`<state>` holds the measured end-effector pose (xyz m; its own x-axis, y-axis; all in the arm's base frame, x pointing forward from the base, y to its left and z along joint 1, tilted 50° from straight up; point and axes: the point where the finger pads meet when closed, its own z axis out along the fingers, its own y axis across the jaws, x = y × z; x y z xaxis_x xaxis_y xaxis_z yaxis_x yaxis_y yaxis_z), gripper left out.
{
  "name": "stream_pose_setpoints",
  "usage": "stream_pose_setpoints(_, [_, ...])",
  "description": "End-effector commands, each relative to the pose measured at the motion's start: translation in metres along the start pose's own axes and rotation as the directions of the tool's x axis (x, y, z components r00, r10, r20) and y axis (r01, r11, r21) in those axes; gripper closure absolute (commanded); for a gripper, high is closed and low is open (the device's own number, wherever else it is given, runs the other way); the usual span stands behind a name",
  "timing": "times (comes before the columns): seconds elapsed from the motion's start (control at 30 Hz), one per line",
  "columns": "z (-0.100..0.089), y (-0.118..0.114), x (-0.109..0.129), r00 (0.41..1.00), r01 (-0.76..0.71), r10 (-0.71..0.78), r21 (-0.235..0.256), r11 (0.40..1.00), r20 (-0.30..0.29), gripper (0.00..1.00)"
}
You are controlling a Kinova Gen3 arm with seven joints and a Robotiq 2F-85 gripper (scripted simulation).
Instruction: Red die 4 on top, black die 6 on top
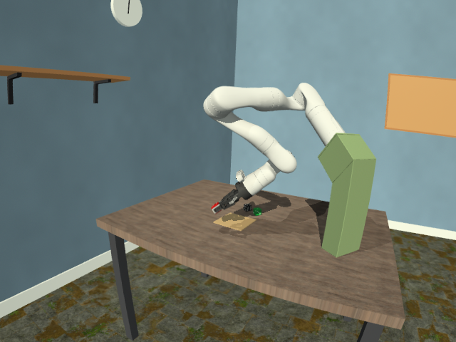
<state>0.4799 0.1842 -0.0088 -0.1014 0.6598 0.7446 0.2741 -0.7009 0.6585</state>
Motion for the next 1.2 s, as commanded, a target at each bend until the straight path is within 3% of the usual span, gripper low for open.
stream_pose_setpoints(0.0, [-0.0032,-0.0005,-0.0138,1.0,0.018,-0.018,0.006,1.0,-0.019,0.74])
stream_pose_setpoints(0.4, [-0.0037,-0.001,-0.0145,0.986,0.018,-0.016,0.007,1.0,-0.166,0.74])
stream_pose_setpoints(1.17, [-0.0011,-0.0013,-0.0189,0.982,0.018,-0.016,0.009,1.0,-0.19,0.74])
